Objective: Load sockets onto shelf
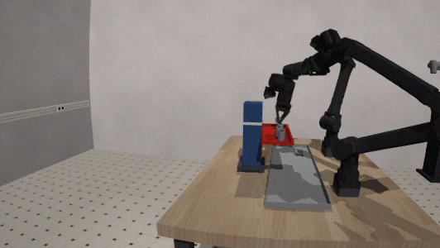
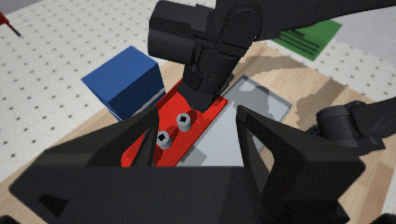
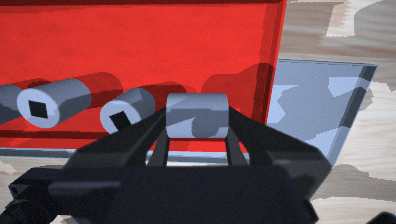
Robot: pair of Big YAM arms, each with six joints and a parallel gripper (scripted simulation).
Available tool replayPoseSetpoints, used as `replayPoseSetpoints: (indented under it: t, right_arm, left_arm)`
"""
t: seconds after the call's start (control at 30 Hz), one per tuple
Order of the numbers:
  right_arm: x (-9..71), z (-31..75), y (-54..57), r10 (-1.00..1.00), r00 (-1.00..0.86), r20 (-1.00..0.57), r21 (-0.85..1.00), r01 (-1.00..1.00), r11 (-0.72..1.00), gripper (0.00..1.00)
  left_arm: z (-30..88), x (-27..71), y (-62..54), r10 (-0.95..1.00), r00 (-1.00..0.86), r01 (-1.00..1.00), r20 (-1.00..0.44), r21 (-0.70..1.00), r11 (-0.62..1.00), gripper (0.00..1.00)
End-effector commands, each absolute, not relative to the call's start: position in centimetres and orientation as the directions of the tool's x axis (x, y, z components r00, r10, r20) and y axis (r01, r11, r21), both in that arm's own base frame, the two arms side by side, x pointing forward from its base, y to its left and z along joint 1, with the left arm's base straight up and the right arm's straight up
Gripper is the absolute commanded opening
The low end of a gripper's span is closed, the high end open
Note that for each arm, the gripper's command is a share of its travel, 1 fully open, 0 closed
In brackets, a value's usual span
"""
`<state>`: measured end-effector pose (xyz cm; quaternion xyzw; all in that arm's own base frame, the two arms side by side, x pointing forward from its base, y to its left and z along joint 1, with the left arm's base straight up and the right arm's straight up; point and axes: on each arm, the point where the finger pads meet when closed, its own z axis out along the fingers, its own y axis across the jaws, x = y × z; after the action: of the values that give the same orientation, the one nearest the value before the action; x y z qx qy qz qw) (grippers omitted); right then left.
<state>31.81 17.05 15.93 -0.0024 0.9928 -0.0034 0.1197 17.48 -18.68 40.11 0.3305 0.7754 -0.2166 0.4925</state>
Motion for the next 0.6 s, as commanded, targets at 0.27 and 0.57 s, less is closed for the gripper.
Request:
replayPoseSetpoints:
  t: [0.27, 0.57]
  right_arm:
    - [32.2, 16.0, 17.5, 0.002, -0.955, -0.297, 0.027, -0.006, 1.0, 0.36]
    - [32.4, 15.6, 17.6, 0.001, -0.957, -0.29, 0.022, -0.006, 1.0, 0.47]
  left_arm:
    - [41.6, 17.5, -18.8, 0.295, -0.275, 0.731, -0.915, 0.0, 0.682, 0.65]
    - [41.6, 17.5, -18.8, 0.295, -0.275, 0.731, -0.915, 0.0, 0.682, 0.65]
